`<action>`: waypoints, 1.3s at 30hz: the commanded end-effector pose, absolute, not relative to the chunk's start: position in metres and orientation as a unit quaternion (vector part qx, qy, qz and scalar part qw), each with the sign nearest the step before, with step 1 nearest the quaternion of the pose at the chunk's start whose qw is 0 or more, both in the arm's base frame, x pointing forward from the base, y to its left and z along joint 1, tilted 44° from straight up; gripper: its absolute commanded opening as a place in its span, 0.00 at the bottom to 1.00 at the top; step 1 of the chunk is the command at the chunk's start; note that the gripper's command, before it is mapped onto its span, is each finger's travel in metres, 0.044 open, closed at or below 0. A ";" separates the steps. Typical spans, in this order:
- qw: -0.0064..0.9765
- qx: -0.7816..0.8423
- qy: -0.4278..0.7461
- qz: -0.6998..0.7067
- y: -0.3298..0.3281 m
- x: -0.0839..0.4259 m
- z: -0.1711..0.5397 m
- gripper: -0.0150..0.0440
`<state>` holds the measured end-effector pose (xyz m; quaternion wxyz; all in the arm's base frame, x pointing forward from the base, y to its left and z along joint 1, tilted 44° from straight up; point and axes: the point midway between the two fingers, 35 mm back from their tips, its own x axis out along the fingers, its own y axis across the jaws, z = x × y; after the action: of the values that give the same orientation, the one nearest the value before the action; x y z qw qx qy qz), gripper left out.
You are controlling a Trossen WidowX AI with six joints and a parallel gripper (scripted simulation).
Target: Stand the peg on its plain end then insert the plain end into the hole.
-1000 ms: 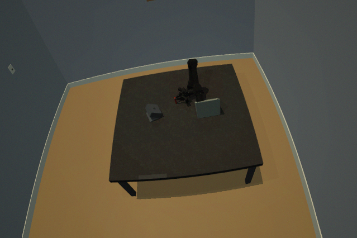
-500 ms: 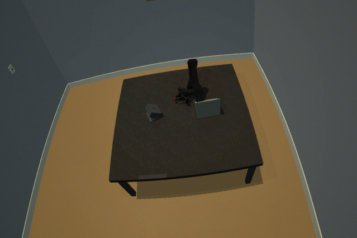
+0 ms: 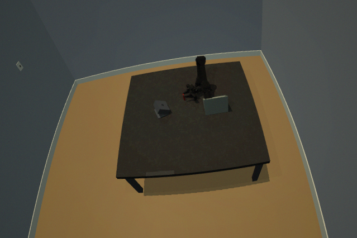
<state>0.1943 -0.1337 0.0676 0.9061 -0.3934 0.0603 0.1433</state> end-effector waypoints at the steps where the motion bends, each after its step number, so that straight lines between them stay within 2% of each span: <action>1: 0.906 -0.394 0.060 0.143 -0.134 0.194 0.068 0.74; 7: 0.906 -0.394 0.060 0.143 -0.134 0.194 0.068 1.00; 20: 0.903 -0.395 0.067 0.152 -0.127 0.199 0.082 1.00; 39: 0.902 -0.398 0.071 0.150 -0.041 0.199 0.174 1.00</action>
<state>0.2044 -0.0583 0.1627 0.8985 -0.4028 0.0767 0.1566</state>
